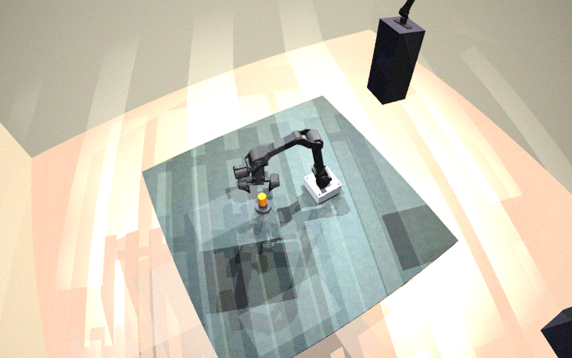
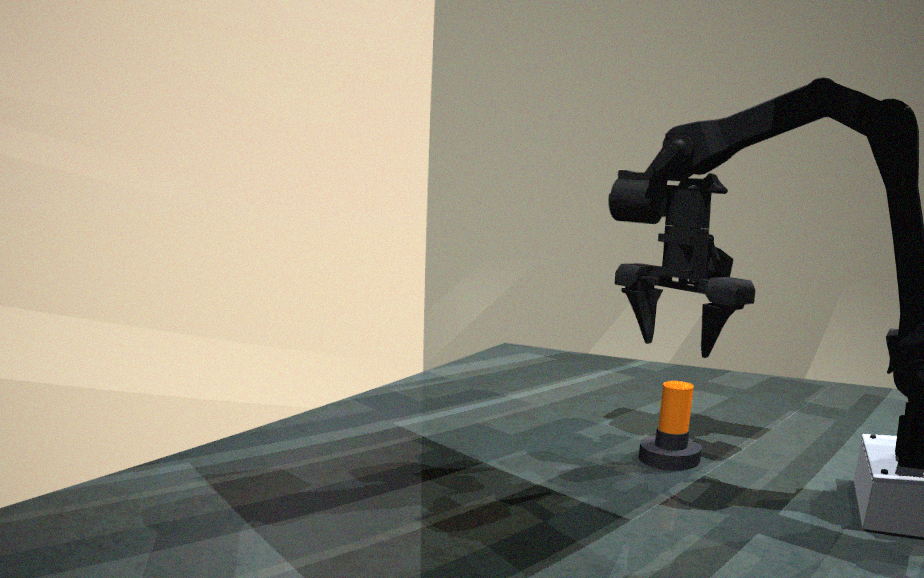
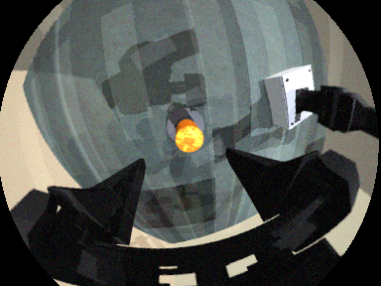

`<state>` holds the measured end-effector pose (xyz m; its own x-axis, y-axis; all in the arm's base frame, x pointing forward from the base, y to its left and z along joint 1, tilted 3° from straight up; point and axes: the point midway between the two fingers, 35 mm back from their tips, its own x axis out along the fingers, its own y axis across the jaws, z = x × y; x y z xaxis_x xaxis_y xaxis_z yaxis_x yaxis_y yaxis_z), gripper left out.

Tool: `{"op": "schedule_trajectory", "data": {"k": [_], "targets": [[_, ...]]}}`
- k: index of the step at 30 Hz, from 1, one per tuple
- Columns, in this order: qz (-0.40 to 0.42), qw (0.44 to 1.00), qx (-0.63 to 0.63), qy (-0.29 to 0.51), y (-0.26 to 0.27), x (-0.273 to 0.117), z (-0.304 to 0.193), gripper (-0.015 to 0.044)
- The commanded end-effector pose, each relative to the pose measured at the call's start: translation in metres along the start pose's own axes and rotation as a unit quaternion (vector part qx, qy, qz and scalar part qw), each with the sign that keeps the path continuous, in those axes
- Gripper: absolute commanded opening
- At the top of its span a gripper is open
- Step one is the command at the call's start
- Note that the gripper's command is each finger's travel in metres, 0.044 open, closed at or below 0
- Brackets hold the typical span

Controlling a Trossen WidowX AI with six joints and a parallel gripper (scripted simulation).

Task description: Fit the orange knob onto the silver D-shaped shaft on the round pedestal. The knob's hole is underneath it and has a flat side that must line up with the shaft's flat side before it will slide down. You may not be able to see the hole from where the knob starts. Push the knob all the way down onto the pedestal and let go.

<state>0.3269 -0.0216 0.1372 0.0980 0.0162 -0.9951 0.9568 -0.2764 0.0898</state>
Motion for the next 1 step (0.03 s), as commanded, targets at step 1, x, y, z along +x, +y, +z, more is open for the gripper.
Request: {"op": "schedule_trajectory", "data": {"k": [1], "targets": [[-0.011,1.0,-0.002,-0.002,-0.0023,-0.0033,0.0006,0.044]]}}
